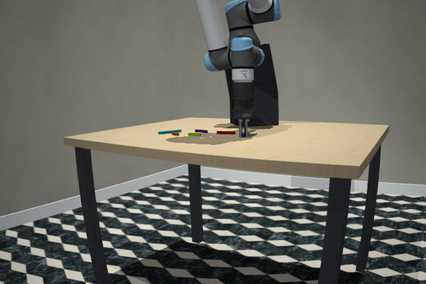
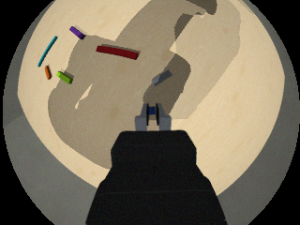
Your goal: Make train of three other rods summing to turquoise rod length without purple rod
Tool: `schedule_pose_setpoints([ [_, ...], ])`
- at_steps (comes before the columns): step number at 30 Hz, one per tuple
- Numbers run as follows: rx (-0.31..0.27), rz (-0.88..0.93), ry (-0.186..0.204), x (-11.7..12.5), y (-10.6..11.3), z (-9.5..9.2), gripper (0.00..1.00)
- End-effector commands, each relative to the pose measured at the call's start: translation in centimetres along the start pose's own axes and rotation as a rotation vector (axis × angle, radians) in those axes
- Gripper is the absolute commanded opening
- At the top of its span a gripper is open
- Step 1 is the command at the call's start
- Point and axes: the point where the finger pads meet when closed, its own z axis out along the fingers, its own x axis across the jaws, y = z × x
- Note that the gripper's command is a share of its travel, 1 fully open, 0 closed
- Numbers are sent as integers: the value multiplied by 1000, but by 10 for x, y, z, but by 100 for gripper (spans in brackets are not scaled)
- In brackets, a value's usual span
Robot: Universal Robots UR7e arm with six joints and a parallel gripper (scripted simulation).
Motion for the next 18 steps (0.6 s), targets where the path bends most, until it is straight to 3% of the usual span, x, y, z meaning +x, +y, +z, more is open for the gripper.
schedule_pose_setpoints([
  [1,-3,0,0,-1,1,0,42],
  [6,-3,0,0,-1,1,0,48],
  [7,-3,0,0,-1,1,0,54],
  [18,-3,0,0,-1,1,0,54],
])
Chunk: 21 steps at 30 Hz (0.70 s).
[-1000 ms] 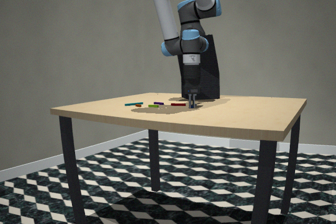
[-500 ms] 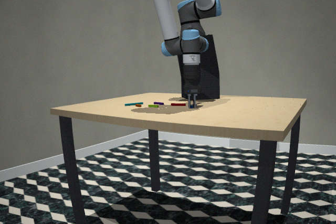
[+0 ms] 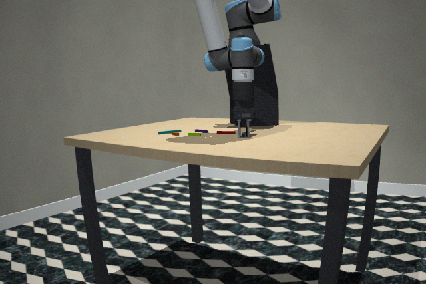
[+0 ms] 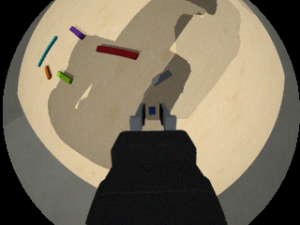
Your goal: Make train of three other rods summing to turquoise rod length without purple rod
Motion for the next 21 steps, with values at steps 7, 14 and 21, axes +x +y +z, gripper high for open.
schedule_pose_setpoints([
  [7,-1,-1,1,1,0,-9,54],
  [14,-1,-2,1,1,0,-28,54],
  [21,-1,-2,0,1,0,-62,54],
])
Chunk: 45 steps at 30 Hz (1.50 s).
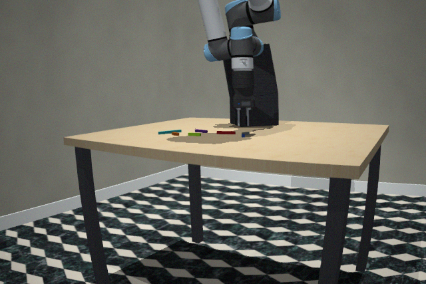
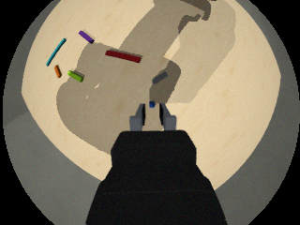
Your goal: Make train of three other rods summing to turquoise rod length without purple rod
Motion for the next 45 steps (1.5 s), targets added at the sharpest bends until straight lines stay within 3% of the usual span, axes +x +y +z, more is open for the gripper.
schedule_pose_setpoints([
  [1,1,-1,1,1,-1,-27,54],
  [7,1,-1,0,1,-1,-47,54],
  [16,1,1,0,1,-1,-52,54],
  [17,1,1,0,0,-1,-52,100],
  [45,0,-11,1,-7,-1,-51,100],
])
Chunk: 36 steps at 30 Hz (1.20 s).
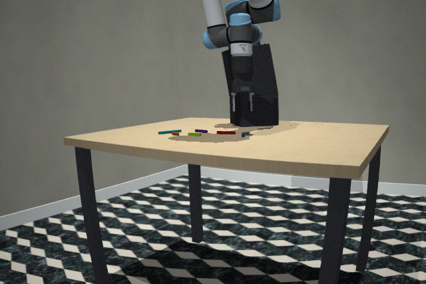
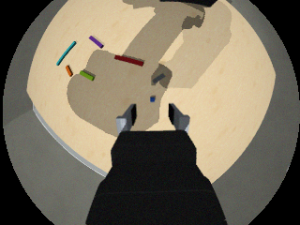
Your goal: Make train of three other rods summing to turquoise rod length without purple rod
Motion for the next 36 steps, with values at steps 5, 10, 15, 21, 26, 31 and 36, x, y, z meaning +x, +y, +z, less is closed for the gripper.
schedule_pose_setpoints([
  [5,-1,-52,1,-25,-4,1,100],
  [10,-1,-128,3,-59,-12,4,100],
  [15,-1,-187,4,-85,-20,7,100],
  [21,-1,-318,4,-141,-42,12,100],
  [26,-1,-423,3,-183,-64,15,100],
  [31,-1,-491,1,-210,-81,17,100],
  [36,0,-540,-1,-228,-94,19,100],
])
